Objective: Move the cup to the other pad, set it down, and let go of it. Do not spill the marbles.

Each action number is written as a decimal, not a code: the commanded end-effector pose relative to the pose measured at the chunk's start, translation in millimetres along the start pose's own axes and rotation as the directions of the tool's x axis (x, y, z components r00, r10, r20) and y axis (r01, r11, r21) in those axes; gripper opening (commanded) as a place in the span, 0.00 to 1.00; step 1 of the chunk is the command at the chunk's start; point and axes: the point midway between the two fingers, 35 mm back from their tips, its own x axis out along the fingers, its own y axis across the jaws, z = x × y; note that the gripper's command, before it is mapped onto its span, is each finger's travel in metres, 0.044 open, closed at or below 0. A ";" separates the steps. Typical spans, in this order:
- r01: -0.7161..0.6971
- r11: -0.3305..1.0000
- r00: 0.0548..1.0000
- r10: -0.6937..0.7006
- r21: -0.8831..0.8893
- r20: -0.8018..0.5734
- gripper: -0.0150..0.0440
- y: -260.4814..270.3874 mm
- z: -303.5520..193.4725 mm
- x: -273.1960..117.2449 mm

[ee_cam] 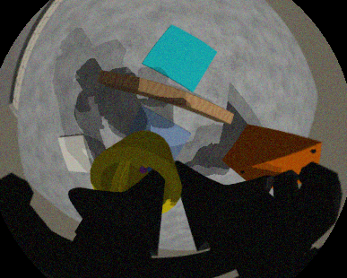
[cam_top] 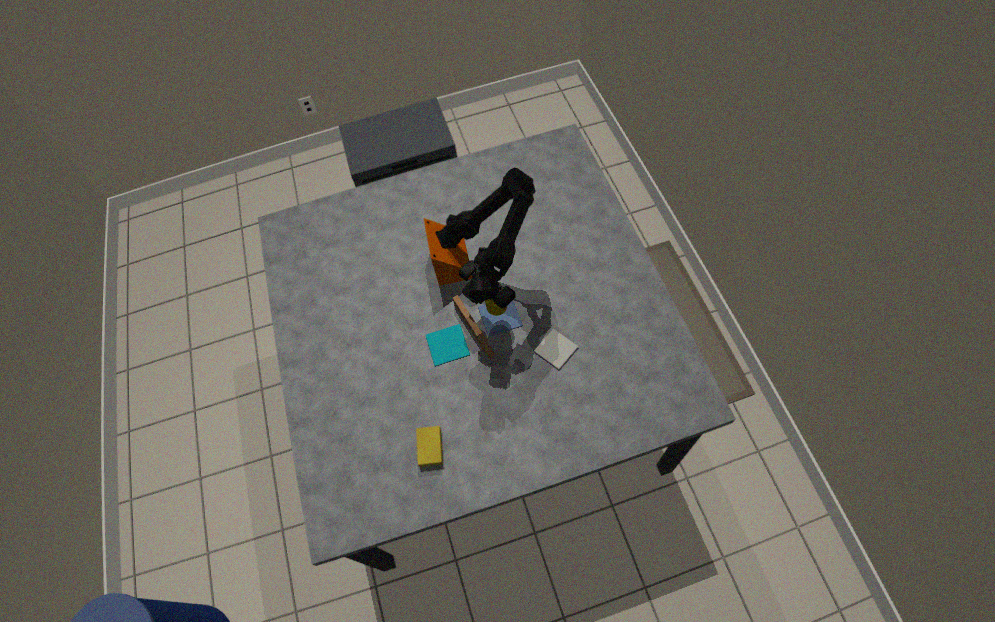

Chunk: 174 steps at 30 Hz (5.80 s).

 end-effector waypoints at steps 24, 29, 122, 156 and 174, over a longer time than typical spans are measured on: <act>0.004 1.000 1.000 -0.004 -0.007 0.005 0.25 -18.2 54.6 -2.0; 0.004 1.000 1.000 -0.004 -0.007 0.005 0.25 -21.5 64.4 -2.4; 0.004 1.000 1.000 -0.004 -0.010 0.010 0.25 -62.0 178.1 47.3; 0.005 1.000 1.000 -0.004 -0.016 0.012 0.50 -62.5 178.1 63.8; 0.005 1.000 1.000 -0.005 -0.013 0.012 0.50 -62.0 179.0 43.9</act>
